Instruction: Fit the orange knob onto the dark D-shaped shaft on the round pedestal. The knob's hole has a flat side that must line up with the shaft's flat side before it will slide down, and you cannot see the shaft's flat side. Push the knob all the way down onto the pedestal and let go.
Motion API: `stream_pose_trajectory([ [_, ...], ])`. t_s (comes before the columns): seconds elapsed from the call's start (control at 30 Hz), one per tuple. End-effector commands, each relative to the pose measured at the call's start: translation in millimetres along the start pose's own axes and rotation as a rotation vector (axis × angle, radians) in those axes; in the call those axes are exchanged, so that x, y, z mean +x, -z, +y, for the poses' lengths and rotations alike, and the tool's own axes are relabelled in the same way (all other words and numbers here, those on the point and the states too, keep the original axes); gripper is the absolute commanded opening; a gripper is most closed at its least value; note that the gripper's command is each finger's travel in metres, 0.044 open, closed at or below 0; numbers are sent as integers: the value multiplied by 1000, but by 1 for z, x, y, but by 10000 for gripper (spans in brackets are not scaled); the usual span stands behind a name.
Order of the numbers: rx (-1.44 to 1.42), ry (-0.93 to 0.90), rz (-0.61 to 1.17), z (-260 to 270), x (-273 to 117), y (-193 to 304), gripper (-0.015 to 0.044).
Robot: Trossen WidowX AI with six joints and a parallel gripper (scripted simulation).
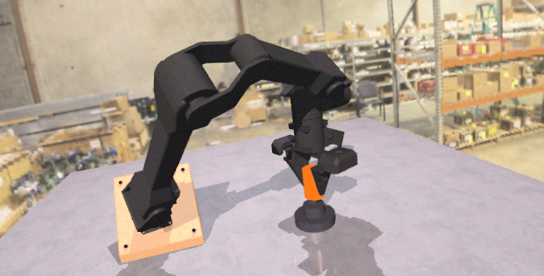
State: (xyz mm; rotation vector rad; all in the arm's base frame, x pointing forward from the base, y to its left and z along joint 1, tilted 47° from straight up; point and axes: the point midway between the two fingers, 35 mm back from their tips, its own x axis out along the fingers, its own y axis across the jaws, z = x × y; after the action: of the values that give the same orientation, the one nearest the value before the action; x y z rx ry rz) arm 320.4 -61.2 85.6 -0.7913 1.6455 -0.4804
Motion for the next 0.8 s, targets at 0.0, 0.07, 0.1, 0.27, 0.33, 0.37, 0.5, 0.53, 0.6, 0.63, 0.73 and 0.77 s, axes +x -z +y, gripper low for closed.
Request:
stream_pose_trajectory([
  [0.0, -3, 7, -6, -1, 0, -2, 0],
  [0.07, -3, 7, -6, -1, 0, -2, 0],
  [0.1, -3, 7, -6, -1, 0, -2, 0],
  [0.27, -3, 7, -6, -1, -3, -2, 0],
  [0.33, -3, 7, -6, -1, -4, -1, 0],
  [0.37, -12, 7, -6, -1, -4, -1, 0],
  [0.5, -127, 7, -5, 0, -5, 1, 0],
  [0.53, -170, 7, -5, 0, -5, 1, 0],
  [0.6, -213, 8, -5, 1, -5, 3, 0],
  [0.63, -213, 8, -5, 1, -5, 3, 0],
  [0.73, -213, 8, -5, 2, -4, 4, 0],
  [0.77, -213, 8, -5, 3, -3, 5, 0],
])
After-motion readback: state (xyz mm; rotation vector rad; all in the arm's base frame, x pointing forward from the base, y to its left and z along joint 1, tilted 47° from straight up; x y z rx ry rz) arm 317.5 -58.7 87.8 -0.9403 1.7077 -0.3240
